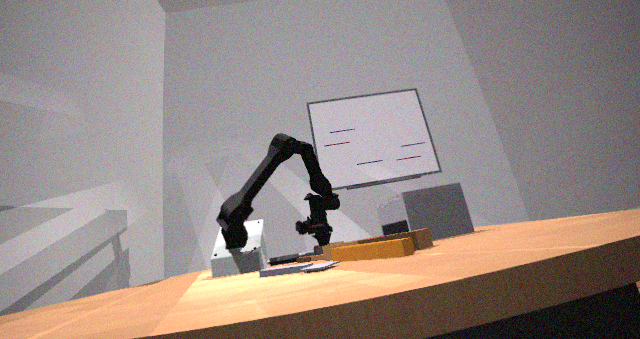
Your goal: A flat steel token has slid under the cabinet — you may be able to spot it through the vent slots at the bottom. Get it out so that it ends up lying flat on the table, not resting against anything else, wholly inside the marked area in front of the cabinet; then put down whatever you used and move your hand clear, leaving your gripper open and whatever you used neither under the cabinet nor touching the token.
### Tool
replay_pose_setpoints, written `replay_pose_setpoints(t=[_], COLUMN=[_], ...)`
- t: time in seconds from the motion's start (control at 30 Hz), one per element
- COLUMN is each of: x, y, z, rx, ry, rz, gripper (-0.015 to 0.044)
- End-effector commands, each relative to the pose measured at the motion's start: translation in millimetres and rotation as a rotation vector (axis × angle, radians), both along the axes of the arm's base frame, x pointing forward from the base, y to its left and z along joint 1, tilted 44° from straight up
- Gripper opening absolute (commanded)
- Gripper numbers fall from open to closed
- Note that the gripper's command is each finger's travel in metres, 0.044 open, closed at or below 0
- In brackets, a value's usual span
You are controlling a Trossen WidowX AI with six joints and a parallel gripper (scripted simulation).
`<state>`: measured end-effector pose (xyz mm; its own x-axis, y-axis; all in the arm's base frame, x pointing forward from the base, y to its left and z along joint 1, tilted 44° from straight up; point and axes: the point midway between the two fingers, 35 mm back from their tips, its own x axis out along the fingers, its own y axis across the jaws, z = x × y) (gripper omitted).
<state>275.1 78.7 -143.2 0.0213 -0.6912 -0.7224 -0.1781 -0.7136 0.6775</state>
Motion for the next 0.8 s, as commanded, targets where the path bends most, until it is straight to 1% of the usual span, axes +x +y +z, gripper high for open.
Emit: replay_pose_setpoints(t=[0.0,0.77], x=[7.5,38.3], y=[0.2,-3.3], z=[0.1,5.0], rx=[0.005,0.004], ry=[-0.001,-0.002], rz=[-0.003,-0.003], gripper=[0.0,0.0])
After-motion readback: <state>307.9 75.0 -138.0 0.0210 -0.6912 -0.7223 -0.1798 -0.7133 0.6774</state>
